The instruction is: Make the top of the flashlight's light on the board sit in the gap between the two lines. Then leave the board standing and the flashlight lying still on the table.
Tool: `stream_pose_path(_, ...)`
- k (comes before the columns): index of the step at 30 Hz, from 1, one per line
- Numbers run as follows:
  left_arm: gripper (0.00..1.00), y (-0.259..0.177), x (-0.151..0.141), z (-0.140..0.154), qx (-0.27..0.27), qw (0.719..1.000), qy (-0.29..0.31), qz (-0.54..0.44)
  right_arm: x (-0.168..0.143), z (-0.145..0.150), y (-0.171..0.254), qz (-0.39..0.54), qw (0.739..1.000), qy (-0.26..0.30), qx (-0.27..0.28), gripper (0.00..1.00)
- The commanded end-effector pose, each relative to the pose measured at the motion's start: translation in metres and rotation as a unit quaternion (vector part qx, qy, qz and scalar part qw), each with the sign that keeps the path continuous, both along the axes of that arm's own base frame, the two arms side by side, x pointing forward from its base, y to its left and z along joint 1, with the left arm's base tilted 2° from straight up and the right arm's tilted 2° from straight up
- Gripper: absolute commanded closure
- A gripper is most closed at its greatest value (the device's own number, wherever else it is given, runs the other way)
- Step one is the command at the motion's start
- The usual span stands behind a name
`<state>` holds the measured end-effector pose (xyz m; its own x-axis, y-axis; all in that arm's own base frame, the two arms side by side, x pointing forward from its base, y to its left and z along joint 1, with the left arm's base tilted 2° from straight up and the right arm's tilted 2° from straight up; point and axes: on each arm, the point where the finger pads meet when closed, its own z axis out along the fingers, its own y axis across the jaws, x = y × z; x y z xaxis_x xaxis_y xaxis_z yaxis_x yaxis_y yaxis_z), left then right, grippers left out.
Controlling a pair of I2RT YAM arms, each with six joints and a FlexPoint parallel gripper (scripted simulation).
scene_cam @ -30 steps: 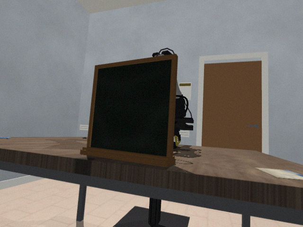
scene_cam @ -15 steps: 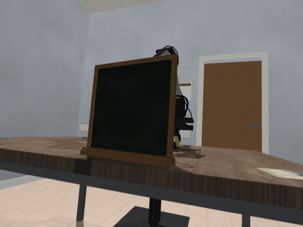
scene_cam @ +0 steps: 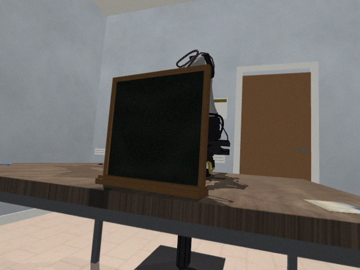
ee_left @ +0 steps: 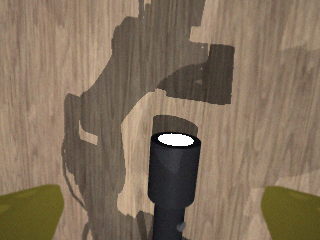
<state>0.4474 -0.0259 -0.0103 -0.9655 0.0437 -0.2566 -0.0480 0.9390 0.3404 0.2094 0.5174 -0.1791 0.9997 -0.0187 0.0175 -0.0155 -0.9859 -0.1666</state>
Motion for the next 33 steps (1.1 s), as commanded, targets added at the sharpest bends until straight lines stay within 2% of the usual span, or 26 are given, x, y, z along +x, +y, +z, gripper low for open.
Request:
stream_pose_path(1, 0.0, 0.005, -0.028, 0.041, -0.006, 0.998, 0.07, 0.001, -0.001, 0.023, 0.021, 0.01, 0.999, -0.008, 0.034, 0.7)
stream_pose_path(2, 0.0, 0.007, -0.039, 0.038, -0.005, 0.995, 0.099, 0.001, -0.001, 0.023, 0.021, 0.01, 0.999, -0.008, 0.034, 0.7)
stream_pose_path(4, 0.0, 0.007, -0.039, 0.038, -0.005, 0.995, 0.099, 0.001, -0.001, 0.023, 0.021, 0.01, 0.999, -0.008, 0.034, 0.7)
stream_pose_path(5, 0.0, 0.008, -0.051, 0.022, -0.001, 0.99, 0.14, 0.006, -0.001, 0.023, 0.021, 0.01, 0.999, -0.008, 0.034, 0.7)
stream_pose_path(7, 0.0, 0.011, -0.057, 0.018, 0.001, 0.987, 0.163, 0.011, -0.001, 0.023, 0.021, 0.01, 0.999, -0.008, 0.034, 0.7)
stream_pose_path(10, 0.0, 0.012, -0.051, 0.022, -0.002, 0.989, 0.149, 0.013, -0.001, 0.023, 0.021, 0.01, 0.999, -0.008, 0.034, 0.7)
stream_pose_path(11, 0.0, 0.011, -0.045, 0.021, -0.002, 0.99, 0.137, 0.012, -0.001, 0.023, 0.021, 0.01, 0.999, -0.008, 0.034, 0.7)
stream_pose_path(12, 0.0, 0.016, -0.039, 0.031, 0.008, 0.994, 0.113, 0.015, -0.001, 0.023, 0.021, 0.01, 0.999, -0.008, 0.034, 0.7)
stream_pose_path(14, 0.0, 0.015, -0.037, 0.035, 0.007, 0.994, 0.108, 0.014, -0.001, 0.023, 0.021, 0.01, 0.999, -0.008, 0.034, 0.7)
stream_pose_path(15, 0.0, 0.011, -0.048, 0.031, 0.007, 0.992, 0.123, 0.005, -0.001, 0.023, 0.021, 0.01, 0.999, -0.008, 0.034, 0.7)
stream_pose_path(22, 0.0, 0.01, -0.043, 0.037, 0.002, 0.994, 0.113, 0.004, -0.001, 0.023, 0.021, 0.01, 0.999, -0.008, 0.034, 0.7)
stream_pose_path(23, 0.0, 0.011, -0.051, 0.005, 0.002, 0.99, 0.143, 0.003, -0.001, 0.023, 0.021, 0.01, 0.999, -0.008, 0.034, 0.7)
stream_pose_path(26, 0.0, 0.013, -0.042, -0.006, -0.002, 0.992, 0.128, 0.007, -0.001, 0.023, 0.021, 0.01, 0.999, -0.008, 0.034, 0.7)
stream_pose_path(33, 0.0, 0.014, -0.028, -0.052, -0.001, 0.995, 0.103, 0.004, -0.001, 0.023, 0.021, 0.01, 0.999, -0.008, 0.034, 0.7)
